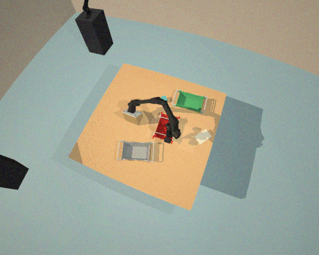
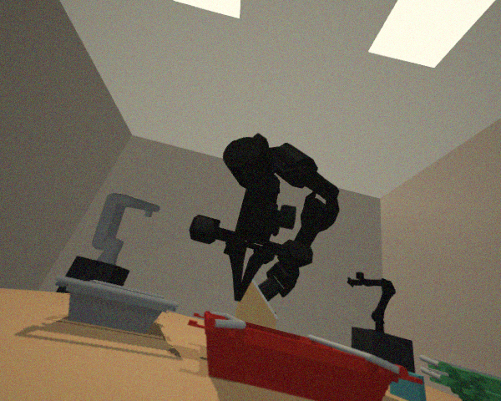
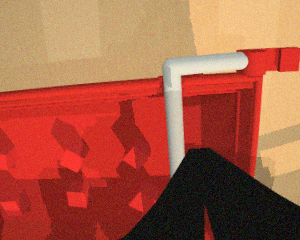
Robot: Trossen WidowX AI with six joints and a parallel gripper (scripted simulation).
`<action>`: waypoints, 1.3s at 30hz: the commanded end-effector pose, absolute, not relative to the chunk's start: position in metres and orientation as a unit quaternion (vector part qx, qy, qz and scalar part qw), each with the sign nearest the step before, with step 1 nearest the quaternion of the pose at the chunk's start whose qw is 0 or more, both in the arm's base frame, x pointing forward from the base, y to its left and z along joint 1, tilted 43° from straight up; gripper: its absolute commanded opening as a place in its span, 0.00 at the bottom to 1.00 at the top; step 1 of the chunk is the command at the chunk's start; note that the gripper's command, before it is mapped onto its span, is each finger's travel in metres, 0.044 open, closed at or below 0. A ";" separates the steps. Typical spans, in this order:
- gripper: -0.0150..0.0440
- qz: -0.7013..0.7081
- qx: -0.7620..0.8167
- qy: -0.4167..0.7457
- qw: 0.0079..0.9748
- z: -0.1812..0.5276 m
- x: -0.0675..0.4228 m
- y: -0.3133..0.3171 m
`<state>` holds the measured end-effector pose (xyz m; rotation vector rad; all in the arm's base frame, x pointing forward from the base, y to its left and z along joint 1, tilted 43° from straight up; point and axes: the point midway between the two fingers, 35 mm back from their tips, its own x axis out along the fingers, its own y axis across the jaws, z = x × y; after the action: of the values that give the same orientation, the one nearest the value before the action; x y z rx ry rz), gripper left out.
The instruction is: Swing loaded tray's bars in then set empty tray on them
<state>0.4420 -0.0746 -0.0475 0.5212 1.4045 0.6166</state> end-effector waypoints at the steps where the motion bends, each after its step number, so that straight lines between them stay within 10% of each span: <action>1: 0.25 0.276 0.233 0.628 0.690 -0.047 0.442 -0.075; 29: 0.25 0.276 0.233 0.628 0.690 -0.047 0.442 -0.075; 39: 0.70 0.274 0.233 0.628 0.691 -0.034 0.443 -0.089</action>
<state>0.4420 -0.0763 -0.0430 0.5271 1.4097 0.6183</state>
